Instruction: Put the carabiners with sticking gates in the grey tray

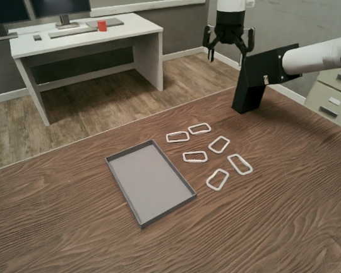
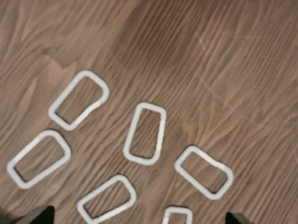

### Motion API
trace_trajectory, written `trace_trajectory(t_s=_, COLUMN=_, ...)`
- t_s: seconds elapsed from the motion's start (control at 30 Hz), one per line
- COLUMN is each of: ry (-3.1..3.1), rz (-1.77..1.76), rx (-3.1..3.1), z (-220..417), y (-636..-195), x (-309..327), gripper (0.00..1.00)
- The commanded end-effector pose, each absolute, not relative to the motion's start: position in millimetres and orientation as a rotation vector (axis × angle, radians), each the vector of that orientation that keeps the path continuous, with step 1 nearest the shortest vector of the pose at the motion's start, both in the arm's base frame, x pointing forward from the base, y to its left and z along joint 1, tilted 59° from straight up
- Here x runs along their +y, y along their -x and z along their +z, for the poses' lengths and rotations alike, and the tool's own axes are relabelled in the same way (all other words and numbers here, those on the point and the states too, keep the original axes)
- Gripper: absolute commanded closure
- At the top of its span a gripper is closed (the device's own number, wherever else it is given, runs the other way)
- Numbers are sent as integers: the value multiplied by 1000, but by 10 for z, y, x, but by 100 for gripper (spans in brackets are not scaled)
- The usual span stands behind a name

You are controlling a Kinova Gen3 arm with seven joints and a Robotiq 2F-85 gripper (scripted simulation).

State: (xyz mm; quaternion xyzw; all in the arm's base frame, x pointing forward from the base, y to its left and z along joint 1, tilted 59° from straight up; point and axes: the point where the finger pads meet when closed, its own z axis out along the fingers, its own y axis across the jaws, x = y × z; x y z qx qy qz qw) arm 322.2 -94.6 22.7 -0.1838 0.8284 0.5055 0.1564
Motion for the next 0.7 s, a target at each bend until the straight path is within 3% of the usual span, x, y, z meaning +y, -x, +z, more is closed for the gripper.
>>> trace_trajectory(t_s=0.0, ry=550, rz=1449, rx=2369, z=222, y=-3545, x=-807, gripper=0)
trace_trajectory(t_s=0.37, ry=550, rz=1449, rx=2369, z=222, y=-3545, x=-807, gripper=0)
trace_trajectory(t_s=0.4, ry=547, rz=1446, rx=2369, z=229, y=-4008, x=-644, gripper=0)
trace_trajectory(t_s=0.67, ry=547, rz=1446, rx=2369, z=229, y=-4008, x=-644, gripper=0)
